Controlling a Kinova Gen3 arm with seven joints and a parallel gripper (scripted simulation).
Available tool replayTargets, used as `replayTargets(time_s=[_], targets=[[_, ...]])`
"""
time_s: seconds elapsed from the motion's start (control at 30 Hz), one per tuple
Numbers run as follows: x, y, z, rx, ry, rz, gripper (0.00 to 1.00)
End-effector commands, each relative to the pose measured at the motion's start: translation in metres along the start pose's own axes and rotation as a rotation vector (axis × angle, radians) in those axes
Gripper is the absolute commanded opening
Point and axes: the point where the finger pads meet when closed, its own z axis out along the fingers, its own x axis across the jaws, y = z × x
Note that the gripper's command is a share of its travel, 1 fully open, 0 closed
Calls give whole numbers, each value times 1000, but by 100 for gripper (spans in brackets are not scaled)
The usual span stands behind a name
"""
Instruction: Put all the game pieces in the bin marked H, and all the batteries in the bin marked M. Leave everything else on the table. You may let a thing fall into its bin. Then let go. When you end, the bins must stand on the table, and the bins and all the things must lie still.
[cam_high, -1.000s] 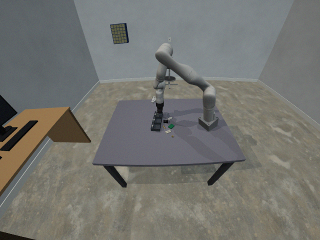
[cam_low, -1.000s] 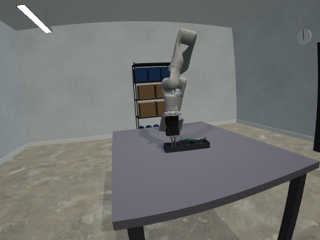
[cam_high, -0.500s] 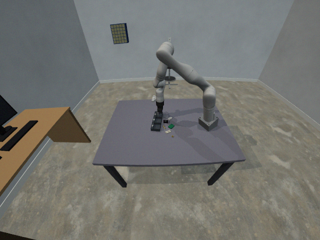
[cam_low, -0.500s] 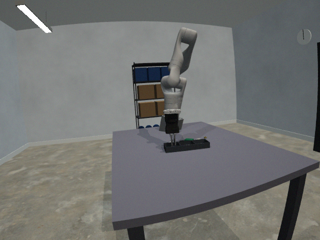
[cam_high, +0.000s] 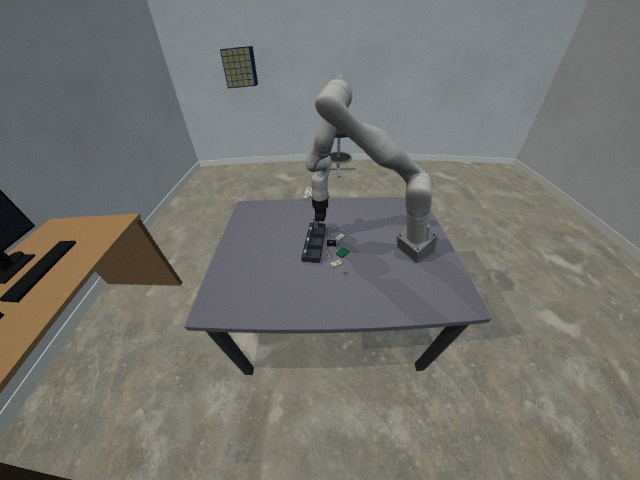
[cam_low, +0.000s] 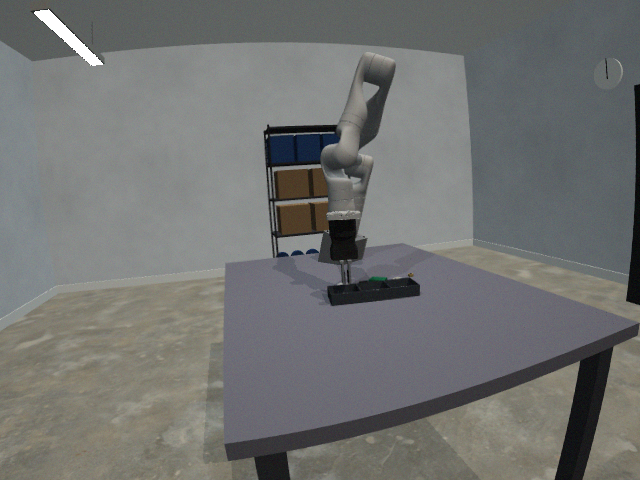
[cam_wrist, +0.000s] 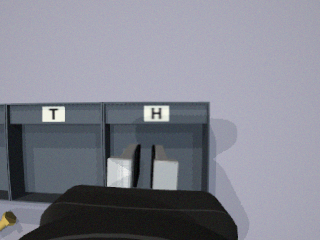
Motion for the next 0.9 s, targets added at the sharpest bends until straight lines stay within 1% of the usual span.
replayTargets(time_s=[0.0,0.27,0.77,0.83,0.87], targets=[[-1,-5,-14,14,3,-4,31],[-1,-5,-14,14,3,-4,31],[-76,-1,-14,14,3,-4,31],[-76,-1,-14,14,3,-4,31],[-81,0,-14,14,3,-4,31]])
